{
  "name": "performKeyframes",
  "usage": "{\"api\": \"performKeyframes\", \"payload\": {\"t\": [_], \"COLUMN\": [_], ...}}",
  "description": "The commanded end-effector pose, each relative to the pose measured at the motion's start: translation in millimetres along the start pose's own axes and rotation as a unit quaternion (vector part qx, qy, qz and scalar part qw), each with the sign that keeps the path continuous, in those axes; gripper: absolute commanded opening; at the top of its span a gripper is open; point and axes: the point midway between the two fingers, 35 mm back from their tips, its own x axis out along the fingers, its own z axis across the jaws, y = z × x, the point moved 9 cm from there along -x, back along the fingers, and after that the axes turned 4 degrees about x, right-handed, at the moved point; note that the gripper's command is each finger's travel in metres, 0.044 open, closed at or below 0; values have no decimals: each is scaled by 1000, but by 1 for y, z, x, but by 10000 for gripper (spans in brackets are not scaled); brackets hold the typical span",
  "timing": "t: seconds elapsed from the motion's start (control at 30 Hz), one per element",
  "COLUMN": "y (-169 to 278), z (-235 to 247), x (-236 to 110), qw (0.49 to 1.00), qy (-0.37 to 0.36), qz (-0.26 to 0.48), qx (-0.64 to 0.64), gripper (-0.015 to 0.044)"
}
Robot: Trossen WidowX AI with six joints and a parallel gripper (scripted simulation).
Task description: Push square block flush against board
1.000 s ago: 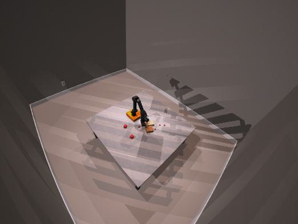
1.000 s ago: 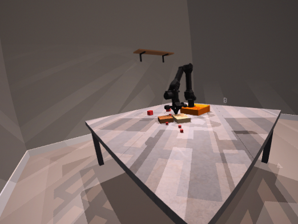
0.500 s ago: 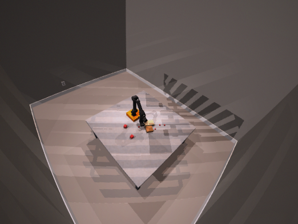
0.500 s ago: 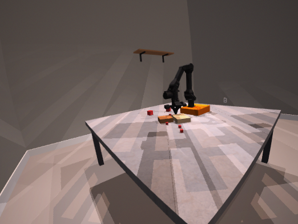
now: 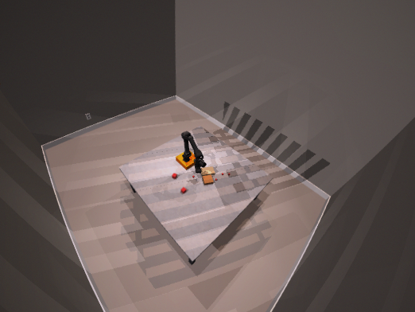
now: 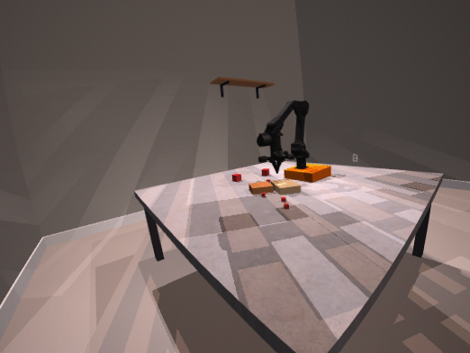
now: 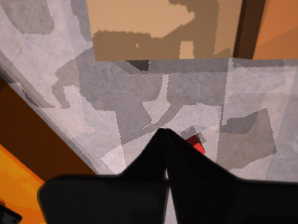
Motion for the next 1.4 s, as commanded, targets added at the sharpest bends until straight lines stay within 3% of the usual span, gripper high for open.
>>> {"api": "performKeyframes", "payload": {"t": [0.0,0.67,1.37], "y": [-9,-53,-85], "z": [5,43,90], "x": [0,-2,-6], "qw": [998,921,737], "qy": [1,-4,-7], "qz": [0,-1,0], "qx": [59,389,676], "gripper": [0,0,0]}}
